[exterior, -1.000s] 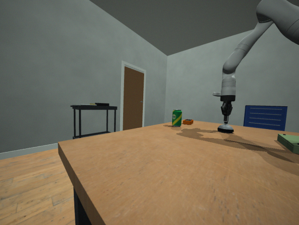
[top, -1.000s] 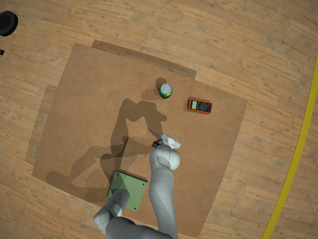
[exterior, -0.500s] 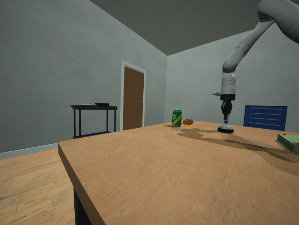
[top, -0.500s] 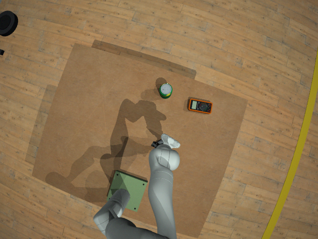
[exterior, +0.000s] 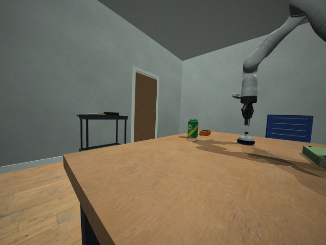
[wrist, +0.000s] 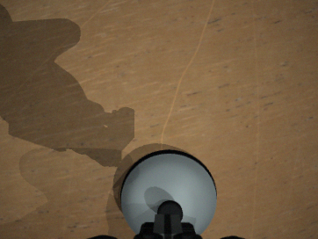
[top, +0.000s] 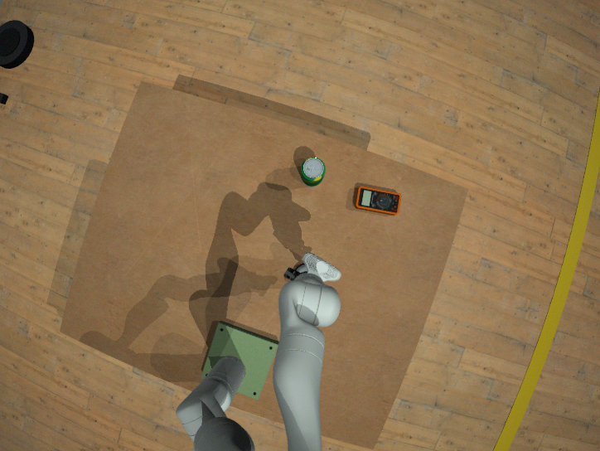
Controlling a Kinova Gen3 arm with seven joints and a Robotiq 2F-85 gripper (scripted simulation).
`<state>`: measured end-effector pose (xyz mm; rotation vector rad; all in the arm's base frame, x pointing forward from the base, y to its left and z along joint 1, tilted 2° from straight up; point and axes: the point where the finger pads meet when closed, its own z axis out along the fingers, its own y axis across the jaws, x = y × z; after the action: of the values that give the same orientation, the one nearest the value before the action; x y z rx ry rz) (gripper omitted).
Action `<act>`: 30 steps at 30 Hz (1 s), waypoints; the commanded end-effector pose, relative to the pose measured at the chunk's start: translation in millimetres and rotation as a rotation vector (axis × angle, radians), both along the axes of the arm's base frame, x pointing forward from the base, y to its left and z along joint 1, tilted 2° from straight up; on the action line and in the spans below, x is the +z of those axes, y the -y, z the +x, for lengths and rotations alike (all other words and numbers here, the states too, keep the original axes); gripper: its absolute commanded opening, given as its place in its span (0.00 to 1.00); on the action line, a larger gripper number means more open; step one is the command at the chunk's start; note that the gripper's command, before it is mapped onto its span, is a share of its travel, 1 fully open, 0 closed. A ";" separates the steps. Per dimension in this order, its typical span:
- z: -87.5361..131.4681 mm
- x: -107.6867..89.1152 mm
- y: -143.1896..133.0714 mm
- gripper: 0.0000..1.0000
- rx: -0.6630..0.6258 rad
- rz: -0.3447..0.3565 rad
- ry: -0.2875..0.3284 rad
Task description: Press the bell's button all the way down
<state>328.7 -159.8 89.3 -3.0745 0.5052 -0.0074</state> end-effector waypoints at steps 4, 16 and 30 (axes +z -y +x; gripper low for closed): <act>1.0 14.4 3.9 0.10 -0.008 0.000 0.006; 0.7 29.0 4.3 0.10 -0.009 0.000 0.006; 0.5 29.2 4.2 0.10 -0.008 0.000 0.005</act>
<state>328.3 -163.7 116.2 -3.0735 0.5155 -0.0135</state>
